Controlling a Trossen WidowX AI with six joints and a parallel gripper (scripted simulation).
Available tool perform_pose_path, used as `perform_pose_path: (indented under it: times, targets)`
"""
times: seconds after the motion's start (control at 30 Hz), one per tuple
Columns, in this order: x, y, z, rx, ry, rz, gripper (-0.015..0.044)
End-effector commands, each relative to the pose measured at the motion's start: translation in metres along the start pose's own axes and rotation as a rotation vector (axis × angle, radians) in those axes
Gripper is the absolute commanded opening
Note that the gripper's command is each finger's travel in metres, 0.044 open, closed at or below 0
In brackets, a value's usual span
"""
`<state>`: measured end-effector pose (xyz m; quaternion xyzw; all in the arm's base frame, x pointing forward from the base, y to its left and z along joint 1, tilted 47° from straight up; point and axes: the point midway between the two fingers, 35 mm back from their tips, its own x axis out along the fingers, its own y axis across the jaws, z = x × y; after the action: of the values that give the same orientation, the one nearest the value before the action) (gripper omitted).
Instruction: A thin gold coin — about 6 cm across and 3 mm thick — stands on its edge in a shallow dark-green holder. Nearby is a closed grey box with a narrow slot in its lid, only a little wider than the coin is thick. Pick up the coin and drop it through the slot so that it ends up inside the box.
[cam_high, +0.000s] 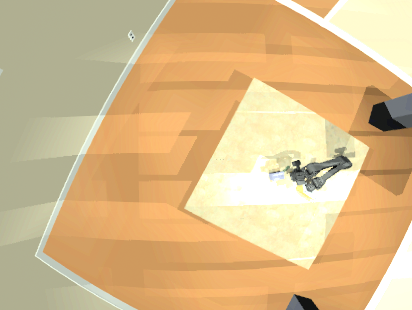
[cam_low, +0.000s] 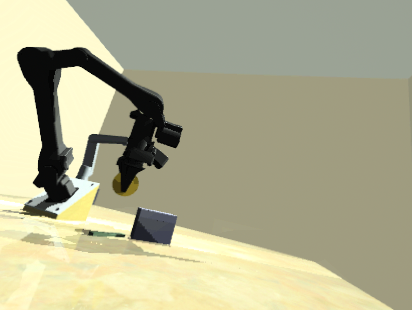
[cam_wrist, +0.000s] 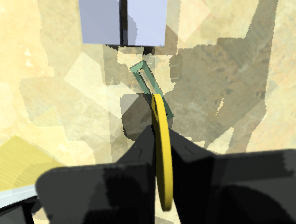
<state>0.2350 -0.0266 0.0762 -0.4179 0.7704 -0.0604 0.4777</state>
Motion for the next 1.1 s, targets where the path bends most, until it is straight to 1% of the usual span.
perform_pose_path:
  times: [0.0,0.2,1.07]
  targets:
    - [0.000,0.003,0.001,0.077,-0.001,0.003,0.0000]
    - [-0.001,0.003,0.005,0.077,-0.002,0.003,0.0000]
    - [-0.004,0.007,0.070,0.084,-0.007,0.006,0.0000]
